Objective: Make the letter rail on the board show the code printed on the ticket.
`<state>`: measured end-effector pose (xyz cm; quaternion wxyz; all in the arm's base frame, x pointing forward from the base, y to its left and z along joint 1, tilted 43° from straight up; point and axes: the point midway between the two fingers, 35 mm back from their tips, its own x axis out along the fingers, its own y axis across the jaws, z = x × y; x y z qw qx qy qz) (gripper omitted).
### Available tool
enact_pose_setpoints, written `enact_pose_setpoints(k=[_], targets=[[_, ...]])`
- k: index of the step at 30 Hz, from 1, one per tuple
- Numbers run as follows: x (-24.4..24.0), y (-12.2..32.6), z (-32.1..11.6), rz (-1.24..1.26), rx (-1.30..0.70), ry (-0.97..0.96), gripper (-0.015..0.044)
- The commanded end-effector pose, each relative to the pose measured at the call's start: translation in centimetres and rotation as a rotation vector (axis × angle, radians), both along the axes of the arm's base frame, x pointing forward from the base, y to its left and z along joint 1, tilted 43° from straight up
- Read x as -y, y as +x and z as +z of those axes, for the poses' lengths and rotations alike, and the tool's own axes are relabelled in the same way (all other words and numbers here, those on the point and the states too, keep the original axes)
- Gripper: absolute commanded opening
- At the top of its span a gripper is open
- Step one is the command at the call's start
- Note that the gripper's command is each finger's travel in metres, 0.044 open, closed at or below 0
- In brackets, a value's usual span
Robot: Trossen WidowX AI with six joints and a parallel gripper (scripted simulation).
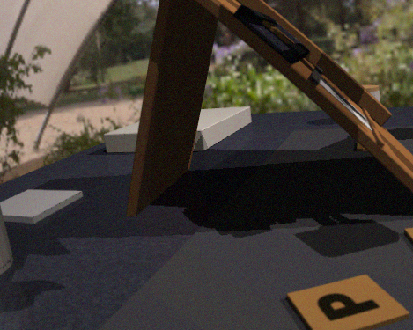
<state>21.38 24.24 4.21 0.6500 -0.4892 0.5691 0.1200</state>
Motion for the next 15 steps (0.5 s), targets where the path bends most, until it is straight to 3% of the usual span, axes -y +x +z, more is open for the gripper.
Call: enact_pose_setpoints(k=[1,15], targets=[[0.4,-2.2,-6.6,-0.377,0.121,0.052,0.0340],[4.0,-6.2,-16.0,-0.949,0.418,0.079,0.0340]])
